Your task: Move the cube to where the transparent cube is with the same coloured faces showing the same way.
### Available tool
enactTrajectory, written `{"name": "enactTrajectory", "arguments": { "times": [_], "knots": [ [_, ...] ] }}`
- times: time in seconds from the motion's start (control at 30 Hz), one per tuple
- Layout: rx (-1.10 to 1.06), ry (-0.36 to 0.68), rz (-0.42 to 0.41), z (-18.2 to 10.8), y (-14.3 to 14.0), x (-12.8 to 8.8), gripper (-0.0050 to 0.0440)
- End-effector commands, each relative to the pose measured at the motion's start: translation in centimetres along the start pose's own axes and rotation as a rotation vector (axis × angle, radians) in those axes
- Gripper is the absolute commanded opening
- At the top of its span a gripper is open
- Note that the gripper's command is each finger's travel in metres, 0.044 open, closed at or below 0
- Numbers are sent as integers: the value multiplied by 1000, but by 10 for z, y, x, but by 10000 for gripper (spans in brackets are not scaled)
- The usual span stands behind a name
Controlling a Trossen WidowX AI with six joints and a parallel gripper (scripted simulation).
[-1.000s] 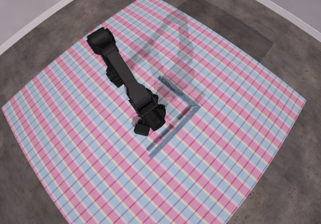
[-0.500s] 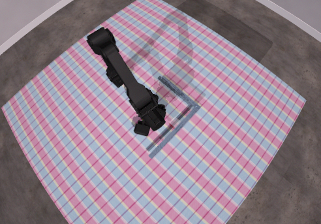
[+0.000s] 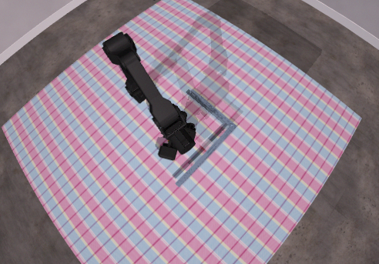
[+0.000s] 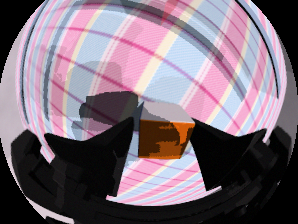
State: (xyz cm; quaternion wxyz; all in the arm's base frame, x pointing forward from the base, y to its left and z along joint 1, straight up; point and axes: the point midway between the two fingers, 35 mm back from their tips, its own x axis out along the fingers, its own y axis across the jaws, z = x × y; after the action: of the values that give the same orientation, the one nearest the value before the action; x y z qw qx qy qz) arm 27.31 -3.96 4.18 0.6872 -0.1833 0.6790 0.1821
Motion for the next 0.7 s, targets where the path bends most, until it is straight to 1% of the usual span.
{"name": "enactTrajectory", "arguments": {
  "times": [0.0, 0.03, 0.1, 0.13, 0.23, 0.3, 0.4, 0.43, 0.6, 0.67],
  "knots": [
    [0, -18, -14, 3, -3, -8, 280],
    [0, -17, -14, 4, -3, -15, 280],
    [0, -17, -14, 4, -3, -15, 280],
    [0, -16, -14, 5, -4, -26, 280],
    [-1, -13, -14, 4, -3, -70, 280],
    [-1, -8, -10, 1, -1, -88, 280],
    [-1, -7, -10, 0, 0, -91, 280],
    [0, -14, -11, 3, -2, -83, 304],
    [0, -14, -11, 3, -2, -83, 424],
    [0, -14, -11, 3, -2, -83, 424]
  ]
}}
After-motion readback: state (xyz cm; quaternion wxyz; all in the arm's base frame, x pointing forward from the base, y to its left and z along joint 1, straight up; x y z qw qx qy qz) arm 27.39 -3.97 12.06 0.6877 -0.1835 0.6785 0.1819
